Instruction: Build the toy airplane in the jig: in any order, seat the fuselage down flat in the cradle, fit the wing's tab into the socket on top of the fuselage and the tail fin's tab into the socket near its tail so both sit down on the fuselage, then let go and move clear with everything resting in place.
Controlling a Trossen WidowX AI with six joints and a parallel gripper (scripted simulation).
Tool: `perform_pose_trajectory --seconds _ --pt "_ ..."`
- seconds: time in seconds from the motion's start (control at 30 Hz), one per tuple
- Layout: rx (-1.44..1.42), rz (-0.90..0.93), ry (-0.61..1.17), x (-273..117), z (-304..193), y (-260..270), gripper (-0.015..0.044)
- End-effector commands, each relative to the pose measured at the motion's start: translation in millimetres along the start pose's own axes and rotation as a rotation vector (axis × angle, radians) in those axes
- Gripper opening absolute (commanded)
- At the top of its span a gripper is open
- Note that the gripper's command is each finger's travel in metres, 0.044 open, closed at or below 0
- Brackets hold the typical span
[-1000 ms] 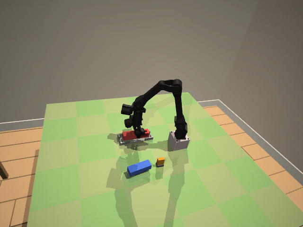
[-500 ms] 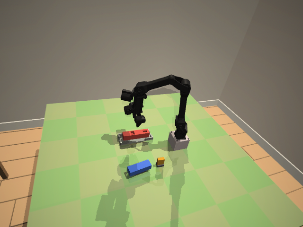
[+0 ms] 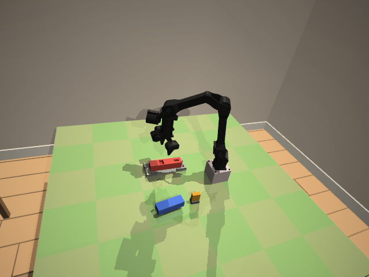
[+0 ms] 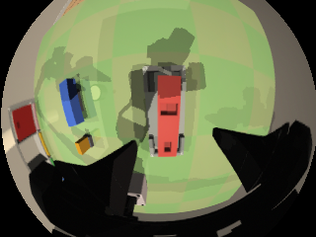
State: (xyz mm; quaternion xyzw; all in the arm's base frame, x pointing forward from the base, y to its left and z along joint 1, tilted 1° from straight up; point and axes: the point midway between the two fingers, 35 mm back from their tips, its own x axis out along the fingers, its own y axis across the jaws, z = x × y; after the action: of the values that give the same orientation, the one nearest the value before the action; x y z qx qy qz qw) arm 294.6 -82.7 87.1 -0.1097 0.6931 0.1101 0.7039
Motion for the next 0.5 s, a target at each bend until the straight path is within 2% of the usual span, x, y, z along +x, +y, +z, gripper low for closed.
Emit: perform_pose_trajectory --seconds 0.0,0.27,0.47 --pt "-0.011 -0.003 0.002 1 21 25 0.0440" --pt "-0.004 -0.001 -0.005 5 73 138 0.0440" --pt "-0.012 0.015 -0.005 6 83 233 0.0440"
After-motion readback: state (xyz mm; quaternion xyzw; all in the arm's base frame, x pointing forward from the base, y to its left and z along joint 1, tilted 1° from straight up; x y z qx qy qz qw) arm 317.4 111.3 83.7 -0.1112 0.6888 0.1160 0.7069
